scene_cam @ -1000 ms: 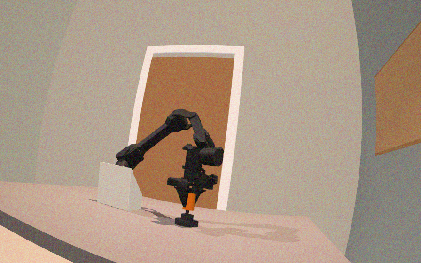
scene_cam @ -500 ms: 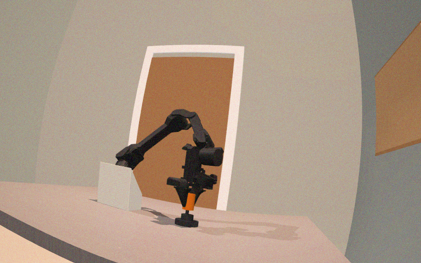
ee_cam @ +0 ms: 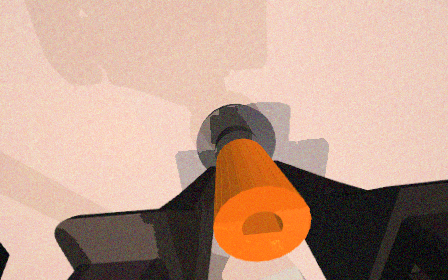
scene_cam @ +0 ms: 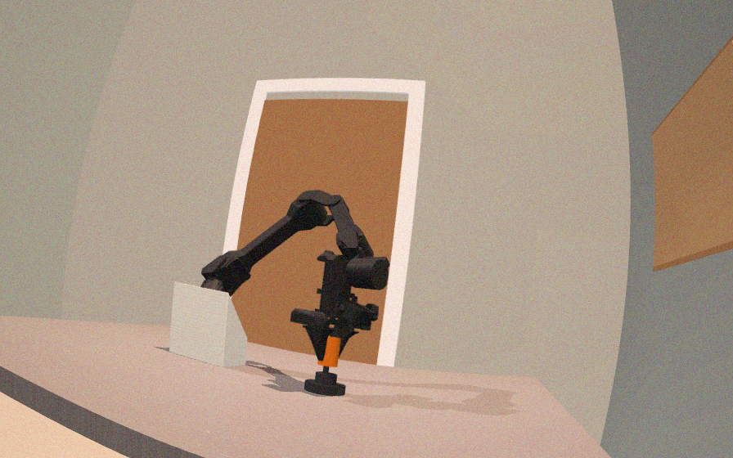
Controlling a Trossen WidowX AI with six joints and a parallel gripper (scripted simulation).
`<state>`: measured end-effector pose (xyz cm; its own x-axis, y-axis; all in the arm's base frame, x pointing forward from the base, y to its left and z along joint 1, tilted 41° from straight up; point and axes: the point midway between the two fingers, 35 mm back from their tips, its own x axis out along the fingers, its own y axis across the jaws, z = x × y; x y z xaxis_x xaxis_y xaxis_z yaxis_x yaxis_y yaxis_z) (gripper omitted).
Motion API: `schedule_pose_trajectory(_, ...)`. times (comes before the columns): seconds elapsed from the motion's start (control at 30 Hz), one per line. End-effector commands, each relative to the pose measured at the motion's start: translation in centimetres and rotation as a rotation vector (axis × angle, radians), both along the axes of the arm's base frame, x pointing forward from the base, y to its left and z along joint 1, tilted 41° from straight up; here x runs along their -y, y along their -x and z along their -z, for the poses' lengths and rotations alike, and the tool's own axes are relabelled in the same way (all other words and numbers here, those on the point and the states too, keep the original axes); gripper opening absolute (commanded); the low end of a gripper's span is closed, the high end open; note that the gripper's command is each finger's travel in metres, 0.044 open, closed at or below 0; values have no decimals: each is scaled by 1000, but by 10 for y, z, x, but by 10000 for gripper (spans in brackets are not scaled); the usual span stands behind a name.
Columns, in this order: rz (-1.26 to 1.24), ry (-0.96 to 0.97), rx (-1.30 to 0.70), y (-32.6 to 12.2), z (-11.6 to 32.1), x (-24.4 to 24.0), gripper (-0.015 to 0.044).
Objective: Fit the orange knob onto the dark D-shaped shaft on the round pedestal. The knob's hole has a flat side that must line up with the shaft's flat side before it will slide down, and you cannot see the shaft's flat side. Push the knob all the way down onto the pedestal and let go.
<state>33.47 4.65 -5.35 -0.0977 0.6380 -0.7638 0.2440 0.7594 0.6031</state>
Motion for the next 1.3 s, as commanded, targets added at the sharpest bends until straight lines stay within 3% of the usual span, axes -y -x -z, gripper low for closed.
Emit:
schedule_pose_trajectory(0.0, 4, 1, -2, -1, -2, 1, 0)
schedule_pose_trajectory(0.37, 162, 21, -134, 0, -2, 1, 0)
schedule_pose_trajectory(1.27, 164, 21, -136, 0, 1, -1, 0)
